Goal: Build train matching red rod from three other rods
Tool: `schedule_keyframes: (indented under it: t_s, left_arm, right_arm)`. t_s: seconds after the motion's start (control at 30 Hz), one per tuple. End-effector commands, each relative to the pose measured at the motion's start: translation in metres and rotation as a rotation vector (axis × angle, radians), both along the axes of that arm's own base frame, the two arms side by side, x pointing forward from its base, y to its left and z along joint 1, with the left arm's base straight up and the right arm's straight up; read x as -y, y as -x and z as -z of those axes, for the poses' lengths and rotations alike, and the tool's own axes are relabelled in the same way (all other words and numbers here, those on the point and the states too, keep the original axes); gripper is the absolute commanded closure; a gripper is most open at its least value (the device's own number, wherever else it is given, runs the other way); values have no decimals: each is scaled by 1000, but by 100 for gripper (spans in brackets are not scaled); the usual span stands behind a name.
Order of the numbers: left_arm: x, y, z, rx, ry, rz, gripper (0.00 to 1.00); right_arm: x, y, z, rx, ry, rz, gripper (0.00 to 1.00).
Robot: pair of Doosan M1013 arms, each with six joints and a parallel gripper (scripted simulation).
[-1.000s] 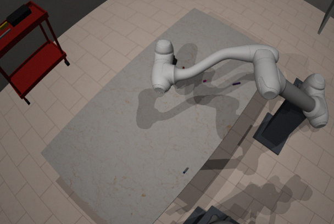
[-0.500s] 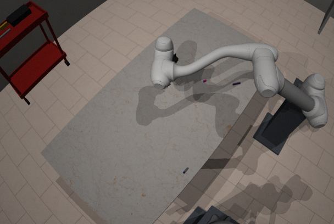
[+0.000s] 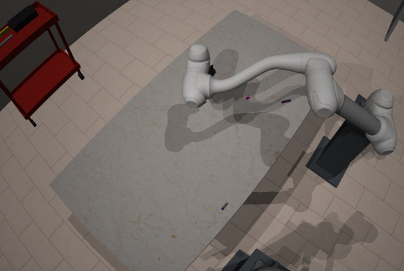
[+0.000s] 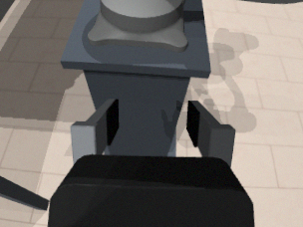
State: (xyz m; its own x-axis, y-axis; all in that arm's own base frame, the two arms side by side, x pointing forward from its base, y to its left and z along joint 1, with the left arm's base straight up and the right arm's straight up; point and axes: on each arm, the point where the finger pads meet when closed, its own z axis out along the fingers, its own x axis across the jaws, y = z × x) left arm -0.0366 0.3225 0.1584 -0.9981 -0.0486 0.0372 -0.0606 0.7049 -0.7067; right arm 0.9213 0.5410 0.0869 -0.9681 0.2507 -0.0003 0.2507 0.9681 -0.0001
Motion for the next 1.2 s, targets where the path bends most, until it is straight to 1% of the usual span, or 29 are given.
schedule_keyframes:
  t_s: [0.0, 0.5, 1.0, 1.07, 1.17]
  left_arm:
    - [0, 0, 0, 0, -1, 0, 0]
    - [0, 0, 0, 0, -1, 0, 0]
    - [0, 0, 0, 0, -1, 0, 0]
    - [0, 0, 0, 0, -1, 0, 0]
    - [0, 0, 0, 0, -1, 0, 0]
  right_arm:
    - [0, 0, -1, 1, -1, 0, 46]
    - [0, 0, 10, 1, -1, 0, 46]
    - [0, 0, 33, 1, -1, 0, 46]
    - [0, 0, 33, 1, -1, 0, 46]
    - [0, -1, 37, 1, -1, 0, 46]
